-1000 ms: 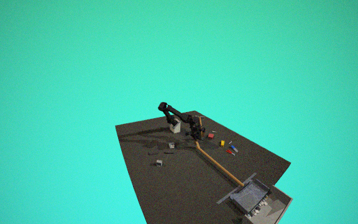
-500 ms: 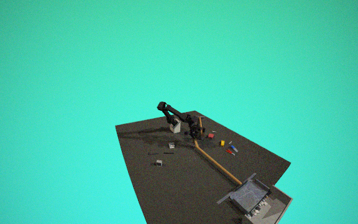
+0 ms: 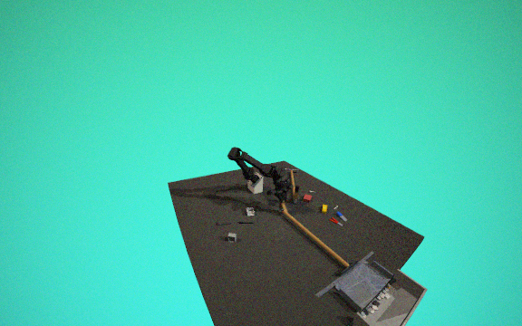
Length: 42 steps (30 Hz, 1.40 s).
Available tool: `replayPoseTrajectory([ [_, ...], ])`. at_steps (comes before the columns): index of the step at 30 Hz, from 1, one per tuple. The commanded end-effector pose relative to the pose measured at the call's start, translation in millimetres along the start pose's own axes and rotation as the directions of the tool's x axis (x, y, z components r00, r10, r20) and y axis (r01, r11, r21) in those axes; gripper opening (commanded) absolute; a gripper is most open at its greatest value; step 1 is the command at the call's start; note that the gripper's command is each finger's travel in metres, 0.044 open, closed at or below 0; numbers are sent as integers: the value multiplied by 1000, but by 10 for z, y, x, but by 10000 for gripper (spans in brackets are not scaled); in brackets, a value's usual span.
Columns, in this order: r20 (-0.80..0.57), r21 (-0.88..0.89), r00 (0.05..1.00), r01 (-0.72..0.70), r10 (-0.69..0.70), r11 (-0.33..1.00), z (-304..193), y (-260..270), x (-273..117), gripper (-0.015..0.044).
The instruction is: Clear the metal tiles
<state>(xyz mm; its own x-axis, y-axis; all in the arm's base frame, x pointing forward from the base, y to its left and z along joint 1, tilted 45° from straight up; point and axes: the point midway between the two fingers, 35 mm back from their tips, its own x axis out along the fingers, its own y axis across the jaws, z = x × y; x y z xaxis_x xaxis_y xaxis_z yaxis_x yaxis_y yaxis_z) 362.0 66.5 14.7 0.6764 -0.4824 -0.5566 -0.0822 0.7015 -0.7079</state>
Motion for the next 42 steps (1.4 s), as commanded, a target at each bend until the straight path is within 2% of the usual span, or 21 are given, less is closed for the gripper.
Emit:
replayPoseTrajectory([
  [1,14,9,1000,2,-3,1000,-23,-16,-63,0],
  [22,17,8,1000,3,-3,1000,-263,-37,-190,0],
  [42,6,0,1000,0,0,1000,-273,-27,-162,0],
])
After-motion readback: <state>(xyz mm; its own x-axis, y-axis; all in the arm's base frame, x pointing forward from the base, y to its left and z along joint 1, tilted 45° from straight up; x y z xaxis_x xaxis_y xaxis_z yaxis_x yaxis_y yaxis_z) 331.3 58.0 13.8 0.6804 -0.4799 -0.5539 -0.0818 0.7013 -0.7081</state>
